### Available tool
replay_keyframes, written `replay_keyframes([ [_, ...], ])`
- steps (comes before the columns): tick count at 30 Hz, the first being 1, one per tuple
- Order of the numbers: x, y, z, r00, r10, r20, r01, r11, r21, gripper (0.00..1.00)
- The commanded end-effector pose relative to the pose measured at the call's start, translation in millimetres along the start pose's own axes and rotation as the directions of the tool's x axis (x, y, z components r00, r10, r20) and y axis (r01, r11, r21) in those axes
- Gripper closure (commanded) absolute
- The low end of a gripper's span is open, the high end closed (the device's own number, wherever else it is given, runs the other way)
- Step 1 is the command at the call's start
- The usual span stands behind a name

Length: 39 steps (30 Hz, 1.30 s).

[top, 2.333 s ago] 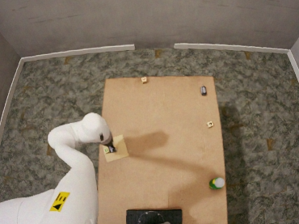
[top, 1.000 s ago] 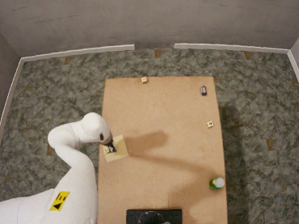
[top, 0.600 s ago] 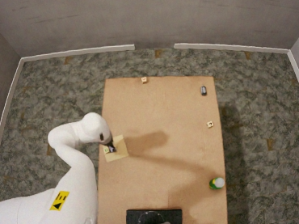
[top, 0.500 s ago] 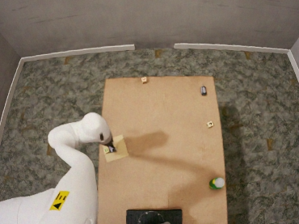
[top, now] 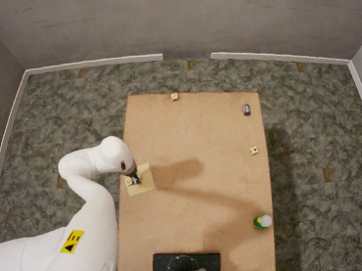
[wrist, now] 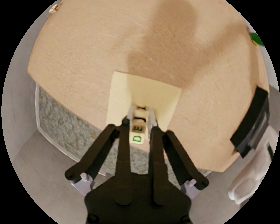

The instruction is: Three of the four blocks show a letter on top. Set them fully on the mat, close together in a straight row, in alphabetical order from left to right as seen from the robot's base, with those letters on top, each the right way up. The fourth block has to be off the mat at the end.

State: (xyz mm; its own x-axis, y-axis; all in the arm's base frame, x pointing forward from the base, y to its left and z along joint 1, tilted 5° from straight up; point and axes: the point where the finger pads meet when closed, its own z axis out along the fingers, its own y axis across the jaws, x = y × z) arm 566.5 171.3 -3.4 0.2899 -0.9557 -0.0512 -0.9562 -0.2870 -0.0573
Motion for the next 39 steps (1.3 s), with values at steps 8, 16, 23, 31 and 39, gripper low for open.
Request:
replay_keyframes([
  [8,-3.6,-2.0,1.6,1.000,0.007,0.005,-0.007,1.000,0.003,0.76],
  [16,-3.6,-2.0,1.6,1.000,0.007,0.005,-0.007,1.000,0.003,0.76],
  [23,-3.6,-2.0,1.6,1.000,0.007,0.005,-0.007,1.000,0.003,0.76],
  [31,-3.6,-2.0,1.6,1.000,0.007,0.005,-0.007,1.000,0.003,0.76],
  [39,-3.6,-2.0,1.6,1.000,0.007,0.005,-0.007,1.000,0.003,0.71],
])
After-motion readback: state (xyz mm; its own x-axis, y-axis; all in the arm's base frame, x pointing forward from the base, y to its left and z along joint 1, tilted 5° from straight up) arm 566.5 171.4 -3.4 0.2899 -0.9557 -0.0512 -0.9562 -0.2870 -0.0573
